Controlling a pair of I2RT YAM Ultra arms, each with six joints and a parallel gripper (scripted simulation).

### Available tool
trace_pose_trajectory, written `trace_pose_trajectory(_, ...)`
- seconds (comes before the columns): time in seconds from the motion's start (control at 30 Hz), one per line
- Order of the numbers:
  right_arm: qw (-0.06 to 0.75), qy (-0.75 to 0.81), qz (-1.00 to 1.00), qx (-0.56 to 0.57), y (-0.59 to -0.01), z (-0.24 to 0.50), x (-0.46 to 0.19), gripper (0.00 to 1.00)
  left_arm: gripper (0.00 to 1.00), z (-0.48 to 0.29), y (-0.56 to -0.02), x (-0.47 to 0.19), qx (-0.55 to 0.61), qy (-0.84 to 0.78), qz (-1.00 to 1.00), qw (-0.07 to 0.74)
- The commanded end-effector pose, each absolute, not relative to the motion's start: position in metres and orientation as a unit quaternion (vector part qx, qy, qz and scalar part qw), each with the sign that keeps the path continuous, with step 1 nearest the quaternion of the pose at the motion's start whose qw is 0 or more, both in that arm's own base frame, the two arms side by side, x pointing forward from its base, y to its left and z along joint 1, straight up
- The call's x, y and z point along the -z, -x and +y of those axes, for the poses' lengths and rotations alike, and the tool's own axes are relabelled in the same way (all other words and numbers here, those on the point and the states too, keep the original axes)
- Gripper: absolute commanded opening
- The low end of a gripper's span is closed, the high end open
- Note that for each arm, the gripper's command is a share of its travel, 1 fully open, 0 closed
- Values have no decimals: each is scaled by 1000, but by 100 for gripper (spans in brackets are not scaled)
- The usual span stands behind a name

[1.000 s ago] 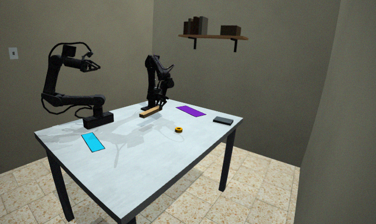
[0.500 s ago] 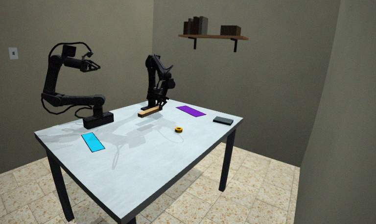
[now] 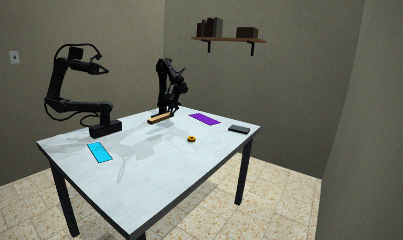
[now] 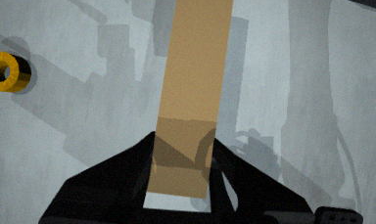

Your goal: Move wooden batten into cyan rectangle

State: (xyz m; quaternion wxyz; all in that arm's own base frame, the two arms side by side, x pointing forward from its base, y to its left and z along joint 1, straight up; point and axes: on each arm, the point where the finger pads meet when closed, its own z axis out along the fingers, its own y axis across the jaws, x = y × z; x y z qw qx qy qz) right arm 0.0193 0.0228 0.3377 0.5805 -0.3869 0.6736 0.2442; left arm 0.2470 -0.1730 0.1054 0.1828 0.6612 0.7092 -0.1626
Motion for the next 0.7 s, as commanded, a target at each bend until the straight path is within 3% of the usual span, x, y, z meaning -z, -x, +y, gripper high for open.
trace_pose_trajectory(0.0, 555, 465, 663, -190, -42, 72, -345, 72, 35, -182, -249, -116, 176, -662, 703, 192)
trace_pose_trajectory(0.27, 491, 562, 651, -138, -84, 129, -329, 72, 35, -181, -250, -116, 173, -662, 702, 198)
trace_pose_trajectory(0.47, 389, 707, 571, -152, -98, 199, -282, 72, 35, -181, -250, -116, 173, -662, 702, 198)
trace_pose_trajectory(0.67, 315, 742, 574, -145, -142, 222, -229, 72, 35, -181, -250, -116, 173, -662, 702, 198)
